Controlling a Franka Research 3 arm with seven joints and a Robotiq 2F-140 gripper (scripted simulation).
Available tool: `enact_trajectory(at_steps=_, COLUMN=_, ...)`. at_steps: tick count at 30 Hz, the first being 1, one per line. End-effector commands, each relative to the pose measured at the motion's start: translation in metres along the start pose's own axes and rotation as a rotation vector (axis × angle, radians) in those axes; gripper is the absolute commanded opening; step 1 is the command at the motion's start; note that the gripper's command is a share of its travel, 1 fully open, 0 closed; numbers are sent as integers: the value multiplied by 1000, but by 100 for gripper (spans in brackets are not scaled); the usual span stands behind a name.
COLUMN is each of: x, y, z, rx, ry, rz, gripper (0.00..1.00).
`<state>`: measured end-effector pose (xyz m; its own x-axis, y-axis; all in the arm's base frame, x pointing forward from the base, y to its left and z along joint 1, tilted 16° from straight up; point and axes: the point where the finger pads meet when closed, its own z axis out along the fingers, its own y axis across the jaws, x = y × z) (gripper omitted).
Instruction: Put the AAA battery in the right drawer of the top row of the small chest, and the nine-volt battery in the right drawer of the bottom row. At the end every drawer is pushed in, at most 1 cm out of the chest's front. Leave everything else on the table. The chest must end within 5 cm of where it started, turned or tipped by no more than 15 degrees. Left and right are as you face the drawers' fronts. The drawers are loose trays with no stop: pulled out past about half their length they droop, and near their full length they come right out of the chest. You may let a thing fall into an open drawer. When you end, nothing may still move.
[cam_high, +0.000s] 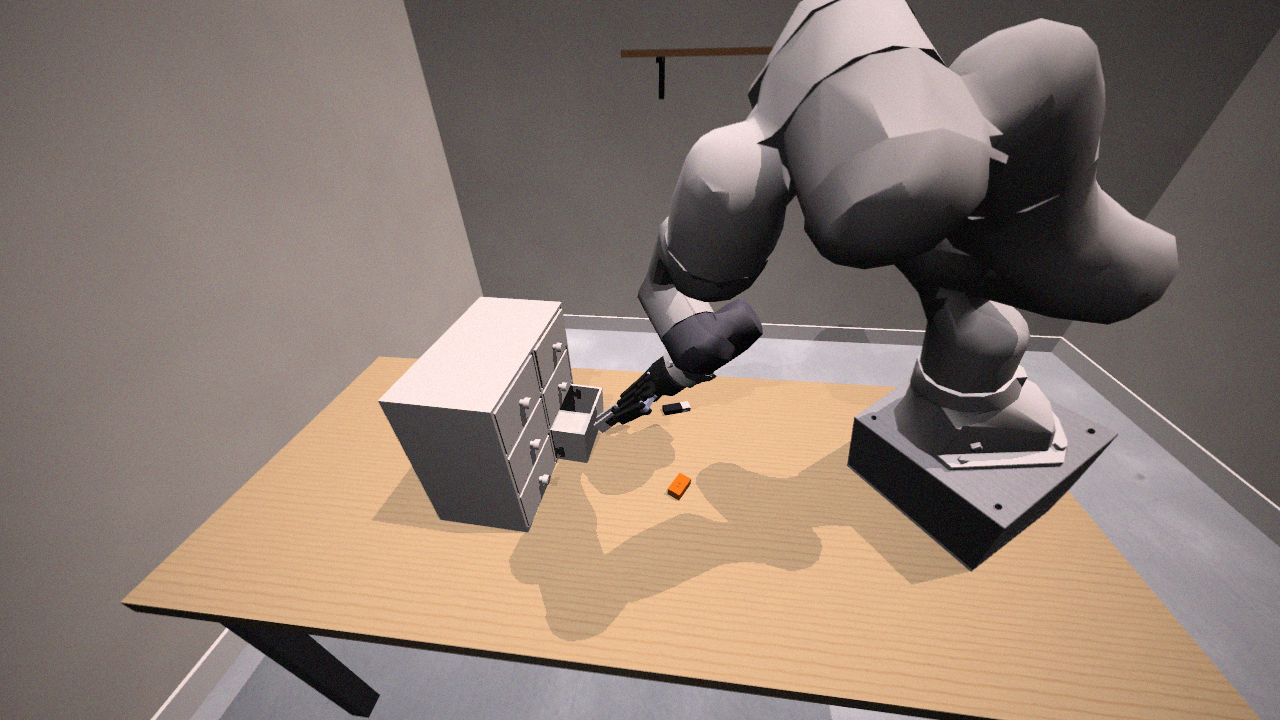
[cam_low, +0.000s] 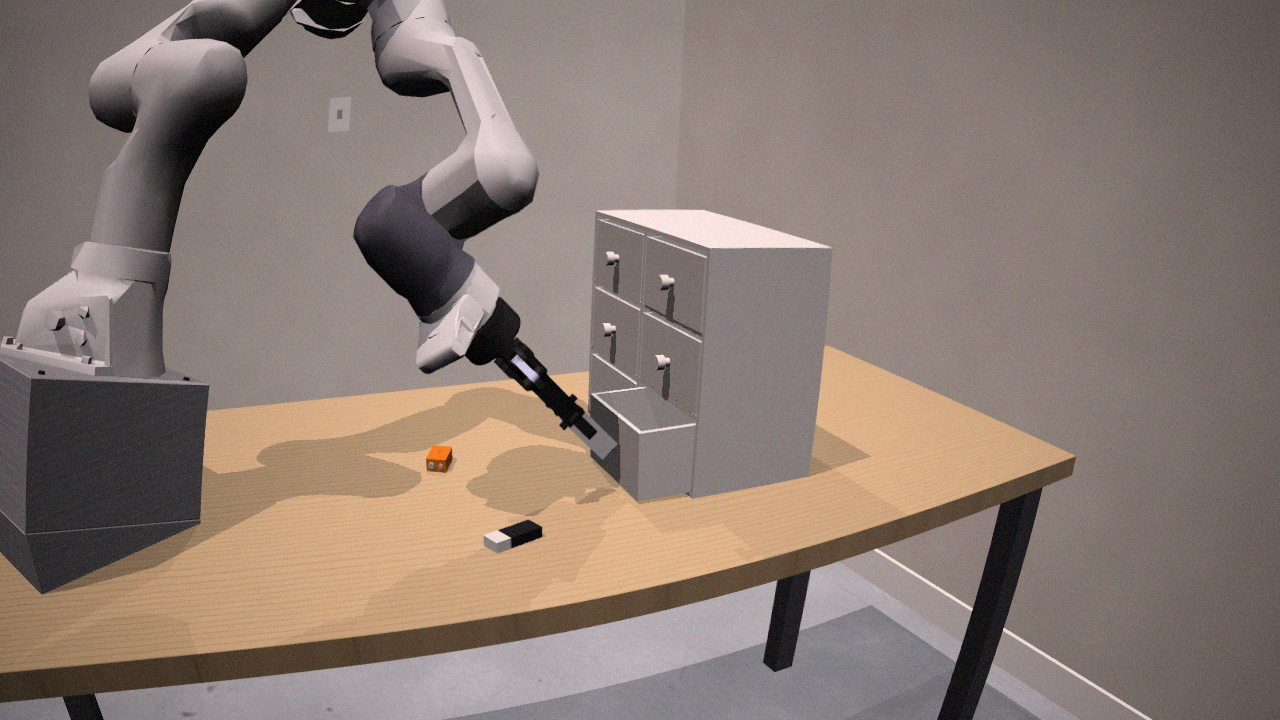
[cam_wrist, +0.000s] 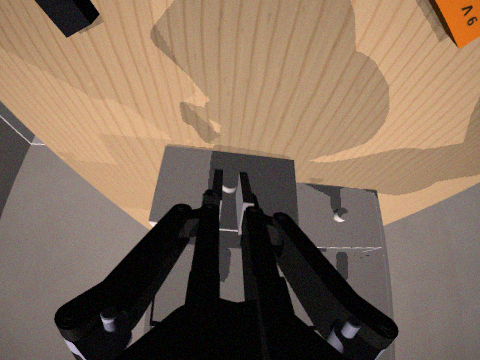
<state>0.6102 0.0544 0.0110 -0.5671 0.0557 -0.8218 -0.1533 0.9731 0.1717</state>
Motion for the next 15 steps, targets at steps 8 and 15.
enact_trajectory(at_steps=8, x=0, y=0, z=-1, rx=0, ry=0, rz=-3, gripper=8)
enact_trajectory(at_steps=15, x=0, y=0, z=-1, rx=0, ry=0, rz=-3, gripper=13)
